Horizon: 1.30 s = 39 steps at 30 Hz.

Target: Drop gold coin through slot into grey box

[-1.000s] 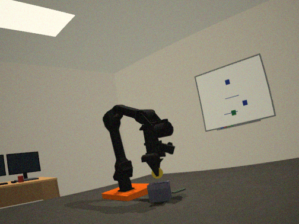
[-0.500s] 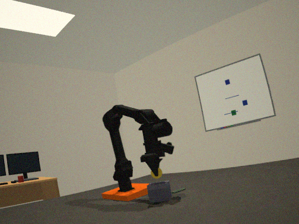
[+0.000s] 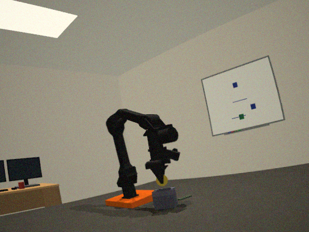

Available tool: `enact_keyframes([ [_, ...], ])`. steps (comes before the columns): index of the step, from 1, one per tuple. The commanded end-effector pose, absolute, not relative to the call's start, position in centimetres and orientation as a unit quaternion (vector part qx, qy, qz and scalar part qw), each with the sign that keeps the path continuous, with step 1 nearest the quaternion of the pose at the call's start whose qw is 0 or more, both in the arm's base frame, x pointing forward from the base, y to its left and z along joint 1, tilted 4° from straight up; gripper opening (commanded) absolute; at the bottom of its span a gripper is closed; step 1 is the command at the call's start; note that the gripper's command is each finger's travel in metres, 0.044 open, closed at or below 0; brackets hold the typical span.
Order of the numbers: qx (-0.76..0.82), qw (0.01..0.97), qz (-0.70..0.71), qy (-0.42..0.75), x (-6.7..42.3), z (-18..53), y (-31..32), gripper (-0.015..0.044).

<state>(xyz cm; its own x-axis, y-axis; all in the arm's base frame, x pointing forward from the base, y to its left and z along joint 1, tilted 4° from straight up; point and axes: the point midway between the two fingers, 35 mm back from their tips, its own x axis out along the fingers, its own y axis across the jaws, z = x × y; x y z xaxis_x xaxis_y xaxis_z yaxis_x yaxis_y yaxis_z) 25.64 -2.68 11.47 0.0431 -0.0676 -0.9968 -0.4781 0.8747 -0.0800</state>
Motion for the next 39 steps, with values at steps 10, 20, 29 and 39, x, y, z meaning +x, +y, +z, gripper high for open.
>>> enact_keyframes([
  [10, -0.204, 0.692, 0.15, 0.676, 25.6, 10.8, -2.7, 0.0],
  [20, -0.203, 0.692, 0.15, 0.676, 25.6, 10.3, -2.8, 0.0],
  [29, -0.203, 0.692, 0.15, 0.676, 25.6, 10.0, -2.8, 0.0],
  [39, -0.203, 0.694, 0.148, 0.675, 25.7, 10.2, -2.8, 0.0161],
])
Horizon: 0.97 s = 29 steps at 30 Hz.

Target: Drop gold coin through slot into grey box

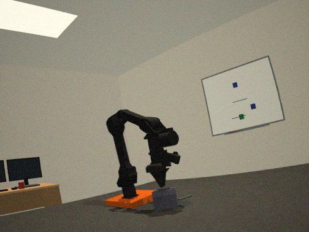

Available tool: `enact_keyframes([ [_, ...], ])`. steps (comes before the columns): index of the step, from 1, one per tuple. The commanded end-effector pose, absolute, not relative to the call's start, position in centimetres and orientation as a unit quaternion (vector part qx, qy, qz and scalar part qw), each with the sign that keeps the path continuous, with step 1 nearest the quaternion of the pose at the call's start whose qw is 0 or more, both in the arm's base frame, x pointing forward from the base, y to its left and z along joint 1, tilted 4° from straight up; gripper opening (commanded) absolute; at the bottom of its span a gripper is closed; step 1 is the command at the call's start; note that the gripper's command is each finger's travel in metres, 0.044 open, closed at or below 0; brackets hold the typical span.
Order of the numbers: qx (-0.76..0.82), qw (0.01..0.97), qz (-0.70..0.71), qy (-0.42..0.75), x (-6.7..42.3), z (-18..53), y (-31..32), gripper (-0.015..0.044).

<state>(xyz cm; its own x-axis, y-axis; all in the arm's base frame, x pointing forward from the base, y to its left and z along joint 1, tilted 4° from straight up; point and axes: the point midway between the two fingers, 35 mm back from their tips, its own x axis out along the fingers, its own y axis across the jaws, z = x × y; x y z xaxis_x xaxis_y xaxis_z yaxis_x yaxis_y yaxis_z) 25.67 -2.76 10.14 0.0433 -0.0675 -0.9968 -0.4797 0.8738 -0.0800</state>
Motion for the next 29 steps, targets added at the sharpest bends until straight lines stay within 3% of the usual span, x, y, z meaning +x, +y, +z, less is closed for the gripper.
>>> enact_keyframes([
  [1, -0.203, 0.694, 0.148, 0.675, 25.7, 10.2, -2.8, 0.0161],
  [5, -0.203, 0.694, 0.148, 0.675, 25.7, 10.2, -2.8, 0.0161],
  [16, -0.202, 0.692, 0.149, 0.676, 25.4, 13.6, -2.5, 0.044],
  [29, -0.202, 0.69, 0.151, 0.678, 24.9, 16.3, -2.3, 0.044],
])
